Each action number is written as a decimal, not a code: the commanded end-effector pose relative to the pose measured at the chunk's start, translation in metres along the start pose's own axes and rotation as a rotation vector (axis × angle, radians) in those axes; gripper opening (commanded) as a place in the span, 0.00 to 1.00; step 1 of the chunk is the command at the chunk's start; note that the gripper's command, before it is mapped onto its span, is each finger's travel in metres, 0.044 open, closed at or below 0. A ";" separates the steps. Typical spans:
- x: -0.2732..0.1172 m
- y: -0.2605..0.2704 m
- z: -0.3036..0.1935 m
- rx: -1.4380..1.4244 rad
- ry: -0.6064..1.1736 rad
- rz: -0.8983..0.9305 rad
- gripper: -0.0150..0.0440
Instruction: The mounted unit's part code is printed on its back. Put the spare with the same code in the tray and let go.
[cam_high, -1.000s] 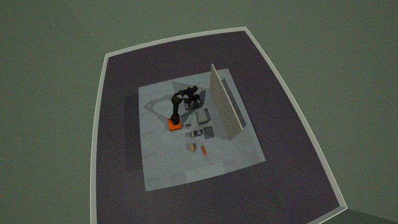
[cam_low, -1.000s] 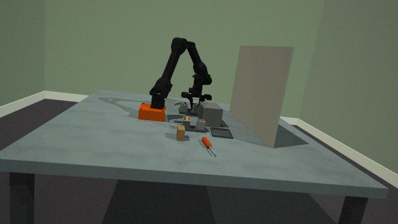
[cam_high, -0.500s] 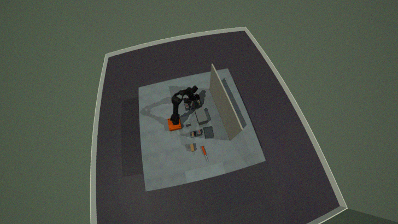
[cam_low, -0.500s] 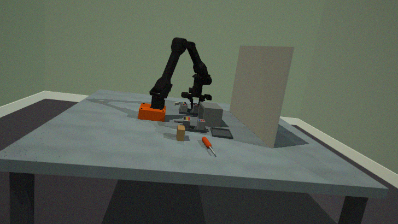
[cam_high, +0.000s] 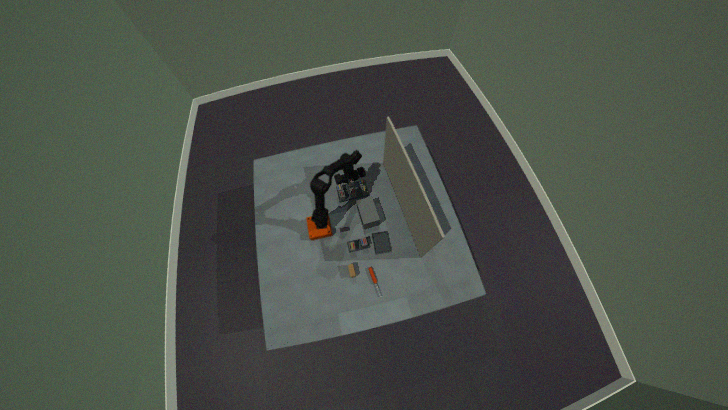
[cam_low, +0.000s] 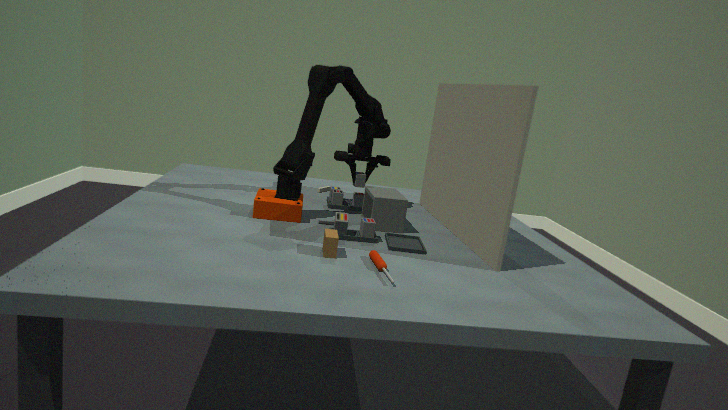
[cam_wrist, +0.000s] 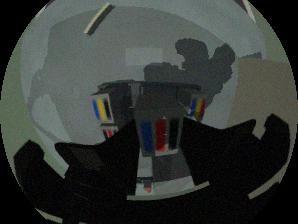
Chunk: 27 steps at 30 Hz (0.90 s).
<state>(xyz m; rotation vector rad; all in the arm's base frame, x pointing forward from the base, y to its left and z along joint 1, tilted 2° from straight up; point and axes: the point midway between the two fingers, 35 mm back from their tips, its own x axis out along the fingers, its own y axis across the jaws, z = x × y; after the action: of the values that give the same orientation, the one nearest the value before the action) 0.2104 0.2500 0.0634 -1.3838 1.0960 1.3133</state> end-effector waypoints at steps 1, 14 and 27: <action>-0.019 0.001 0.000 0.002 -0.008 -0.002 0.25; -0.045 -0.001 -0.002 0.000 -0.004 -0.003 0.25; -0.092 0.001 -0.008 0.002 -0.007 -0.002 0.25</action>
<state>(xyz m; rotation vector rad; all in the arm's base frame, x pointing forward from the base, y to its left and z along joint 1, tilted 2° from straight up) 0.2079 0.2442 0.1489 -1.3787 1.0933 1.3081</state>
